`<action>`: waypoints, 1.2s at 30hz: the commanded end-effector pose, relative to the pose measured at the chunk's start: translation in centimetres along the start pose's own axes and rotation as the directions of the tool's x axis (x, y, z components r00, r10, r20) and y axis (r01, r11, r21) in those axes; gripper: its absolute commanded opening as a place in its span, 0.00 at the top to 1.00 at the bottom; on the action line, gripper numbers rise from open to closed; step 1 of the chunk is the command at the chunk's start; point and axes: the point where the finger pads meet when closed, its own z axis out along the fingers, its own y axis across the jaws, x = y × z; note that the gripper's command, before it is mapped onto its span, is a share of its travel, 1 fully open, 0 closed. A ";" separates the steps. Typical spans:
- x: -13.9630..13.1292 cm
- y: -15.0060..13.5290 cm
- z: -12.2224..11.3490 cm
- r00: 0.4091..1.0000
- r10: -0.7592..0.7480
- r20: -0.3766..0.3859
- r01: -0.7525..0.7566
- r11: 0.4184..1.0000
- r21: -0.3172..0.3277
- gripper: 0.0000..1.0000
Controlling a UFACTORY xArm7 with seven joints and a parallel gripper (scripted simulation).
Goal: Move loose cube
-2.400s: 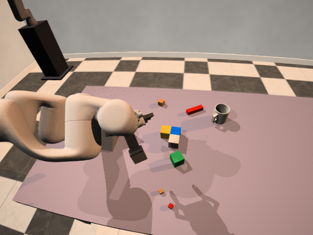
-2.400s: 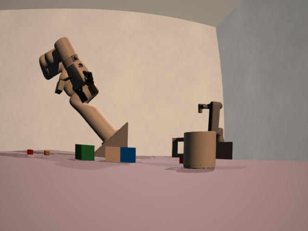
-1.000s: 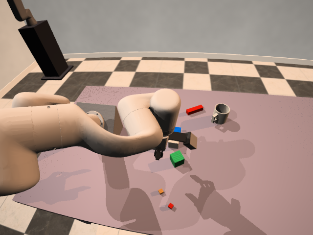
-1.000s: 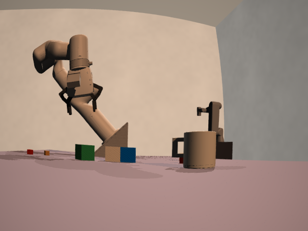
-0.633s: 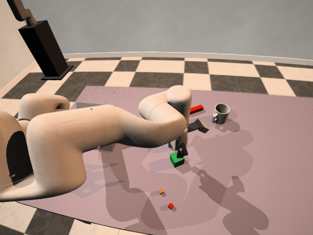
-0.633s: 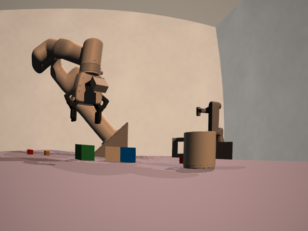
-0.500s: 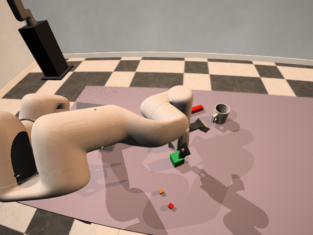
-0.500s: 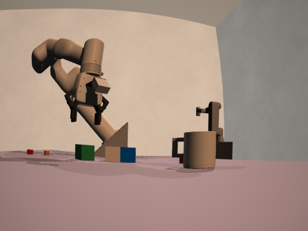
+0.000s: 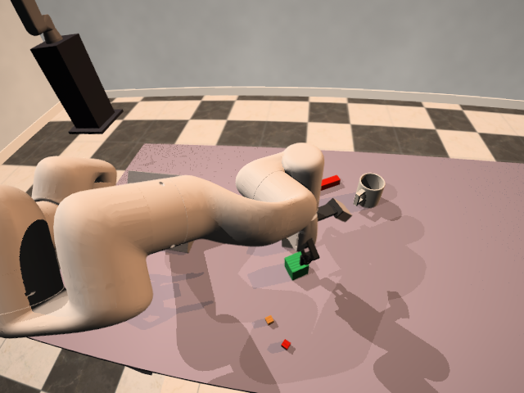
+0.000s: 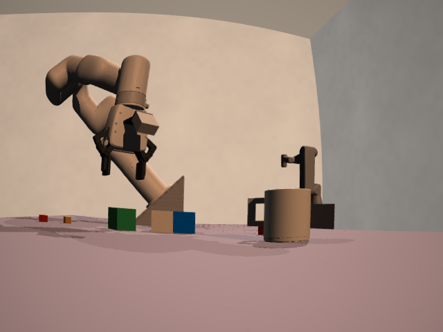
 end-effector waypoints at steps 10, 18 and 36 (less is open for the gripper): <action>0.1 0.1 -0.1 0.873 0.488 -0.005 -0.488 0.873 0.003 0.00; 0.1 0.2 -0.1 0.634 0.774 0.002 -0.774 0.634 0.011 0.00; 0.1 0.3 -0.1 0.006 1.000 -0.001 -1.000 0.006 0.008 0.20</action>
